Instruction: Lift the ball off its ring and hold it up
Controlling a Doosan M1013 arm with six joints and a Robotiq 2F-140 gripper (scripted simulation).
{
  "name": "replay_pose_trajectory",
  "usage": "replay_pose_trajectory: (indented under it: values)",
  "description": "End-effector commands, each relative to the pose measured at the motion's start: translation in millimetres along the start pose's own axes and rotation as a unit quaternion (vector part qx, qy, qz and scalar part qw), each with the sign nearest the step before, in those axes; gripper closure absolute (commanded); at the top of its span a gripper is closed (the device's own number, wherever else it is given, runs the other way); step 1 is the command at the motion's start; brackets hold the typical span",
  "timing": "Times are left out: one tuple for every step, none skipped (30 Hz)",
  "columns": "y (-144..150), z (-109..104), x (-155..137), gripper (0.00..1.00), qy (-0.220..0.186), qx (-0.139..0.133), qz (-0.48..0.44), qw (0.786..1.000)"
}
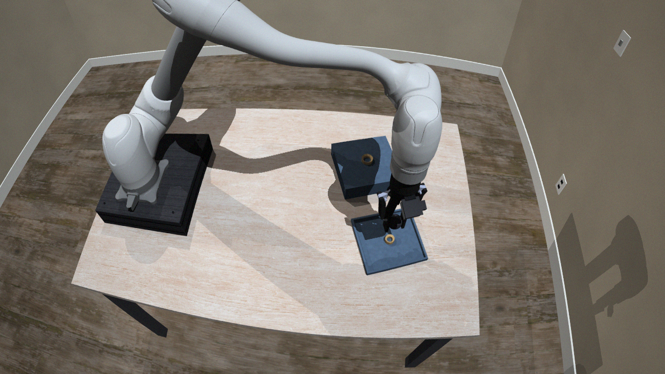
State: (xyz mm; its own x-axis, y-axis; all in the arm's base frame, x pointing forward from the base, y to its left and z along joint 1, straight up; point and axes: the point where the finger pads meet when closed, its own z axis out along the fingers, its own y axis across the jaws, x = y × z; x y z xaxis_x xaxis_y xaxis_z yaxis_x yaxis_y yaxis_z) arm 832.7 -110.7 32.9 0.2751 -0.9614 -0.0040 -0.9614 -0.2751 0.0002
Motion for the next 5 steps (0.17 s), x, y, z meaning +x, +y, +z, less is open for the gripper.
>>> replay_pose_trajectory:
  values:
    - [-0.5,-1.2,0.1,0.9,0.0,0.001,0.0,1.0]
    - [-0.5,-1.2,0.1,0.9,0.0,0.001,0.0,1.0]
    - [-0.5,-1.2,0.1,0.9,0.0,0.001,0.0,1.0]
    - [-0.5,-1.2,0.1,0.9,0.0,0.001,0.0,1.0]
    - [-0.5,-1.2,0.1,0.9,0.0,0.001,0.0,1.0]
